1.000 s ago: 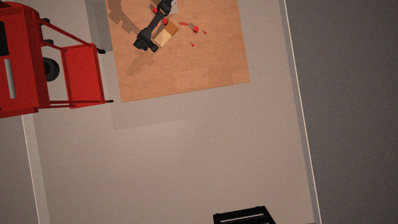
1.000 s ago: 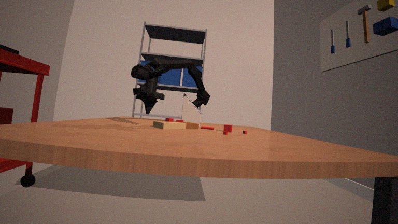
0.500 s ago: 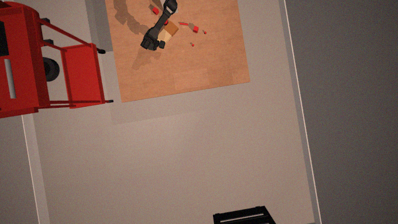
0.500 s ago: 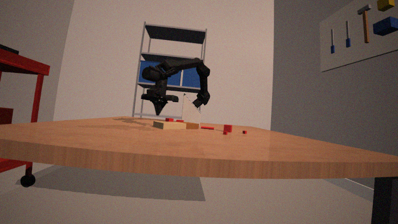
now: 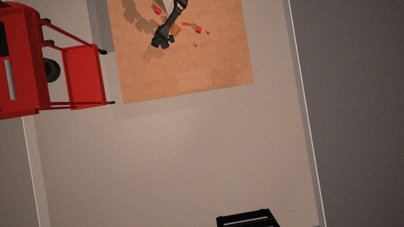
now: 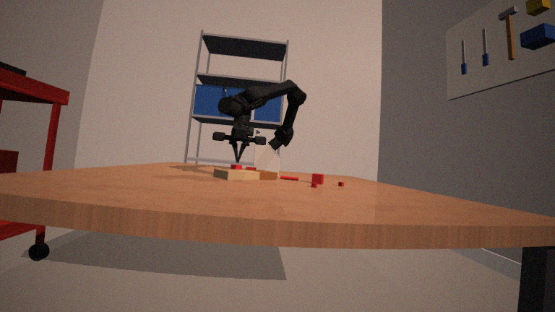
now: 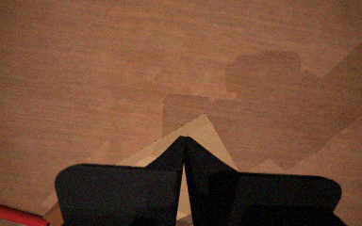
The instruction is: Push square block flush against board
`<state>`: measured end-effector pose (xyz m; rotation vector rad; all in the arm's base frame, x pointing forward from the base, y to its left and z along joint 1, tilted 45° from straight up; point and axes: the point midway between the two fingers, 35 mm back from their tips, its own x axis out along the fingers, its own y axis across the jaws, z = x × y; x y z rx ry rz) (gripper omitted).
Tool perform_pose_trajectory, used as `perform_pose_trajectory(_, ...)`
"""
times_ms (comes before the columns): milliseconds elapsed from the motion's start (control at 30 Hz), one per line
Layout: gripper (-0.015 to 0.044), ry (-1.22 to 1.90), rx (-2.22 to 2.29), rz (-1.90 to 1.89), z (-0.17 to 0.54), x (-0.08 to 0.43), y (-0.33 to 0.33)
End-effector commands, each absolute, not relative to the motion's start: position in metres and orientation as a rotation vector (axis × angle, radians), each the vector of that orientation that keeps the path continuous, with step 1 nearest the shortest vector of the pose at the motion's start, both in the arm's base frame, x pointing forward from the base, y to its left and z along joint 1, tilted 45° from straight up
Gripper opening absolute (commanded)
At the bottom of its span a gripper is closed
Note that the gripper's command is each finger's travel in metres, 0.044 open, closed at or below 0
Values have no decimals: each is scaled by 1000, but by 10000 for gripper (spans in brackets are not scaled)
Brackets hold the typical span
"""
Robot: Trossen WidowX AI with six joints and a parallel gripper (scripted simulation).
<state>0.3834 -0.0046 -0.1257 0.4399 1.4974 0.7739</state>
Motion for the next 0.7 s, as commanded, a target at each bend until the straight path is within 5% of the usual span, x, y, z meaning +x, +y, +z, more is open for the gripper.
perform_pose_trajectory(0,0,1440,348,864,-115,377,7)
perform_pose_trajectory(667,0,1295,135,1065,-132,350,69)
